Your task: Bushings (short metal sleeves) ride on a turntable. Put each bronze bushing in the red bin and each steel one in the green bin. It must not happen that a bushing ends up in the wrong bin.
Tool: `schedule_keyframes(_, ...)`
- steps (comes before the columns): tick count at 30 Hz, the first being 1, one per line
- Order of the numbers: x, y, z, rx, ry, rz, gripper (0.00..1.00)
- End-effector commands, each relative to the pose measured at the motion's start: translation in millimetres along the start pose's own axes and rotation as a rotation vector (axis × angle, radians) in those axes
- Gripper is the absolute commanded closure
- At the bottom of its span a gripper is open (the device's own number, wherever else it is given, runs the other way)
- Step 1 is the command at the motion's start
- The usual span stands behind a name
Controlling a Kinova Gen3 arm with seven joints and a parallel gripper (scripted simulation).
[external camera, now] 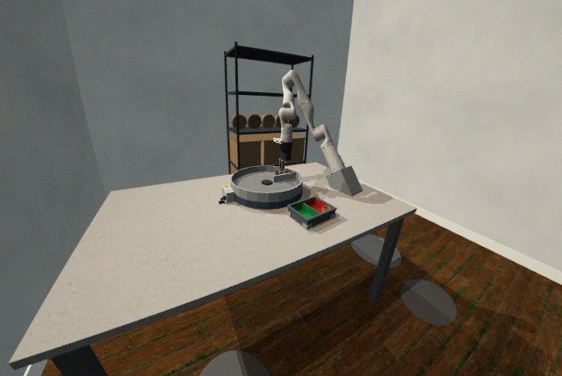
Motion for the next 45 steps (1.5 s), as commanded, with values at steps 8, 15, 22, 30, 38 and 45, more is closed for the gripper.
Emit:
schedule_keyframes(8, 0, 1.4, 0, -0.001, 0.002, -0.001, 0.55)
schedule_keyframes(15, 0, 1.3, 0, -0.002, 0.001, -0.001, 0.55)
schedule_keyframes(22, 1, 2.7, 0, -0.001, 0.005, -0.002, 0.55)
schedule_keyframes(30, 1, 2.7, 0, -0.001, 0.005, -0.002, 0.55)
schedule_keyframes(38, 0, 8.2, 0, -0.003, 0.002, -0.002, 0.55)
schedule_keyframes(45, 0, 12.5, 0, -0.002, 0.002, -0.002, 0.55)
Point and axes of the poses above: the point where the finger pads meet when closed, its own y axis out along the fingers, its own x axis across the jaws, z = x × y, the point moved 9 cm from there along -y, back along the fingers, and after that the axes turned 13 degrees about -y, right-handed, at the moved point
